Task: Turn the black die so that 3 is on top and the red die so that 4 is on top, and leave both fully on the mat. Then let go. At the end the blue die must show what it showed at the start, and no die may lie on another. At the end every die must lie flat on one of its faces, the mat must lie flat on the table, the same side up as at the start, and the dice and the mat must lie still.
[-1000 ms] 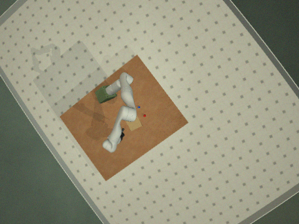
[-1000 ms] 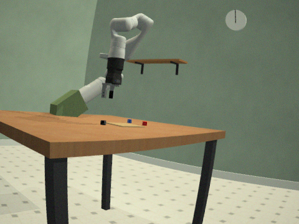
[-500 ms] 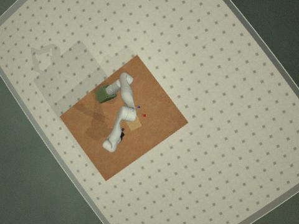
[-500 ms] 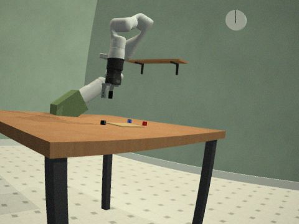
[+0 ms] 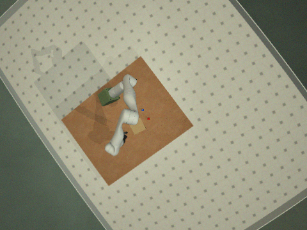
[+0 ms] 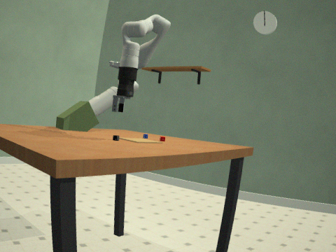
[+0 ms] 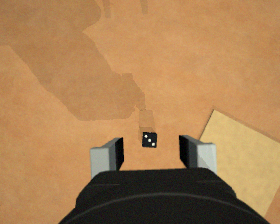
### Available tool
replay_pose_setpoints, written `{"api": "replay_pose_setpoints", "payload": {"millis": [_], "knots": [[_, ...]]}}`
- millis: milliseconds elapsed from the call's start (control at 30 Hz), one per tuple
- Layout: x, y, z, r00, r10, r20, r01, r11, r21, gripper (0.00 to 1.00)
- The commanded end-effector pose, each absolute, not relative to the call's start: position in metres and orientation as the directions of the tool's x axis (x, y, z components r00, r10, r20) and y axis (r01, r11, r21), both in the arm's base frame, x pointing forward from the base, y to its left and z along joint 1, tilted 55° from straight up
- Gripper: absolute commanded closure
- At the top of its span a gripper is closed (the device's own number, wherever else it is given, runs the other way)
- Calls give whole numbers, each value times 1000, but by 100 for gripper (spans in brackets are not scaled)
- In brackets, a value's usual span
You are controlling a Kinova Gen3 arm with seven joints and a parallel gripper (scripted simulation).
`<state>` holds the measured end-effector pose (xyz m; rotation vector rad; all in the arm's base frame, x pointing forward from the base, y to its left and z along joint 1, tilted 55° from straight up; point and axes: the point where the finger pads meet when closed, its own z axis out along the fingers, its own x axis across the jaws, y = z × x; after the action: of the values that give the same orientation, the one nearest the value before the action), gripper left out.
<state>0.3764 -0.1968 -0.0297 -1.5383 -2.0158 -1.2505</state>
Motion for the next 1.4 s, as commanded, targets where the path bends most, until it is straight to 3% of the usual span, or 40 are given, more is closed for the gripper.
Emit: {"api": "replay_pose_setpoints", "payload": {"millis": [0,567,1000,1067,1367], "knots": [[374,-197,-32,-400,617,678,882,58,468,0],[360,-188,-50,-738,502,452,642,312,701,0],[355,-178,-64,-966,253,58,185,512,839,0],[355,-178,-64,-966,253,58,185,512,839,0],[358,-172,-69,-961,24,-276,-215,567,795,0]]}}
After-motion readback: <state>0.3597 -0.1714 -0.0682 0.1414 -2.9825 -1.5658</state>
